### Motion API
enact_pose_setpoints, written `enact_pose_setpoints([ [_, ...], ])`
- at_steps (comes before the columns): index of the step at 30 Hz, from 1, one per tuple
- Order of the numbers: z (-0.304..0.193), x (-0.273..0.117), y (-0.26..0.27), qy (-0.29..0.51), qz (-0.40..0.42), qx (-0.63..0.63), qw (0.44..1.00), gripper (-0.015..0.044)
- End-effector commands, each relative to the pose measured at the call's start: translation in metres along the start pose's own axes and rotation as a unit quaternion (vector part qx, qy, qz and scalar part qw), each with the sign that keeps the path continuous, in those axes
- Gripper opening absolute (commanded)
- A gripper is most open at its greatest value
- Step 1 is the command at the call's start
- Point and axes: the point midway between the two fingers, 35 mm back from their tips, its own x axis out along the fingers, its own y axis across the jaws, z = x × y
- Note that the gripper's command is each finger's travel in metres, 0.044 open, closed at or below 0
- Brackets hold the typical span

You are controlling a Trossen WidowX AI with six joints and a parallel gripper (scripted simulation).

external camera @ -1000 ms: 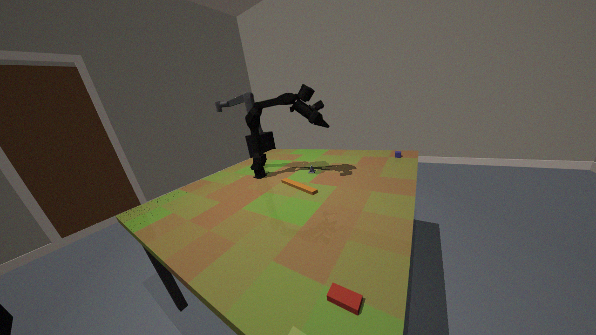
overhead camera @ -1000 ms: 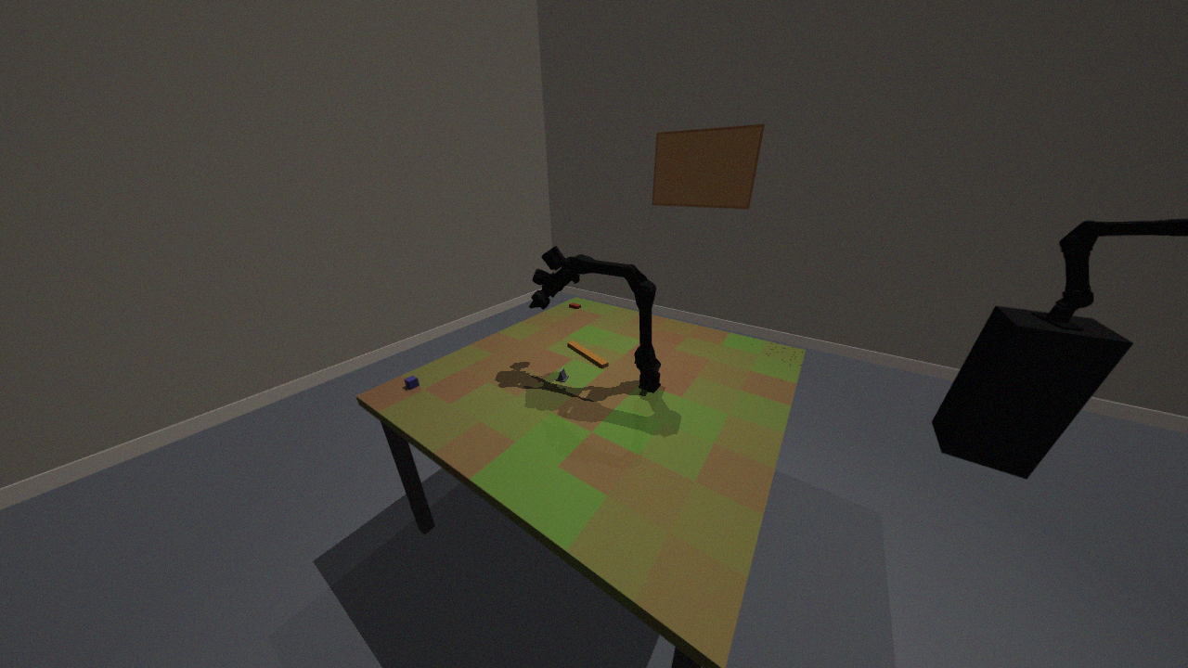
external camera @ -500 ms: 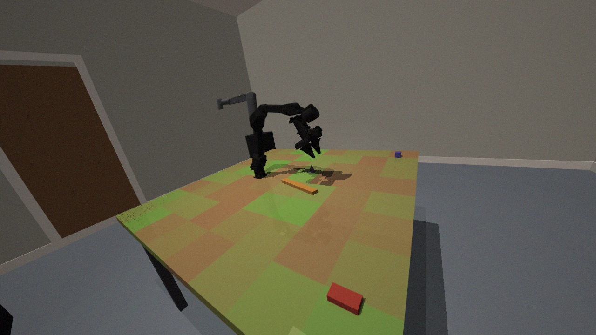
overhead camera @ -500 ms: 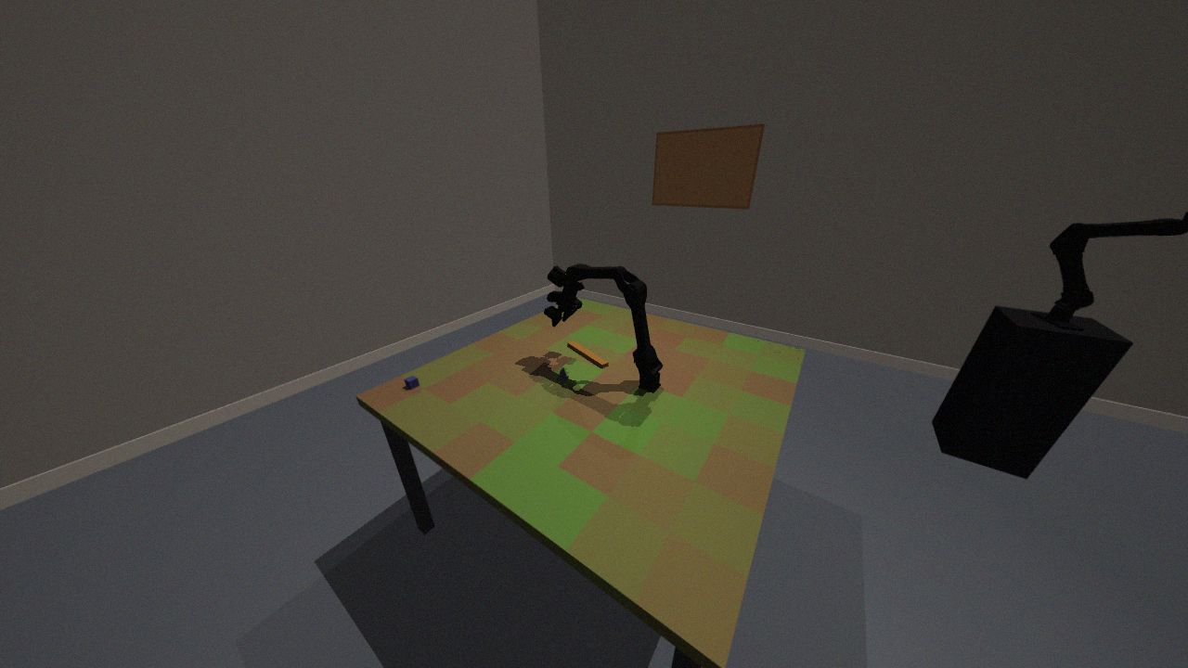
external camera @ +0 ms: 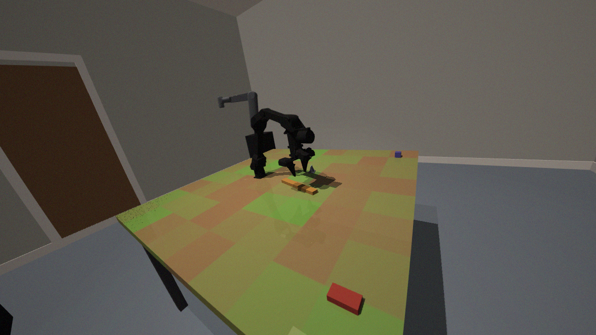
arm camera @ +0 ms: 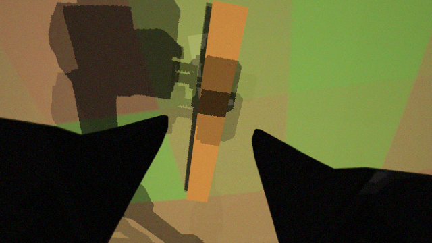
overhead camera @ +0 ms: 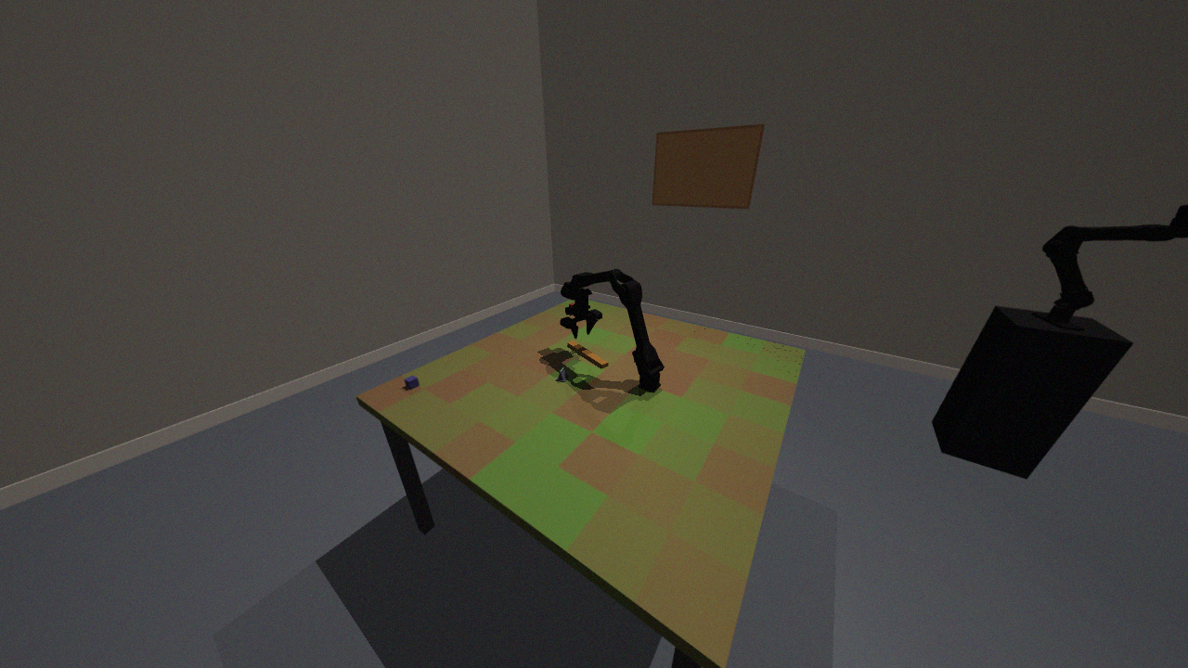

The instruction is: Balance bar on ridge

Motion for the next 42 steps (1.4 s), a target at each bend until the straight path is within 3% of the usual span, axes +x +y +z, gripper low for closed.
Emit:
enact_pose_setpoints([
  [1, -0.004, 0.005, -0.001, 0.012, -0.003, 0.005, 1.0, 0.0315],
  [10, -0.005, 0.048, -0.001, 0.012, -0.003, 0.005, 1.0, 0.0315],
  [42, -0.006, 0.075, -0.001, 0.012, -0.003, 0.005, 1.0, 0.0315],
])
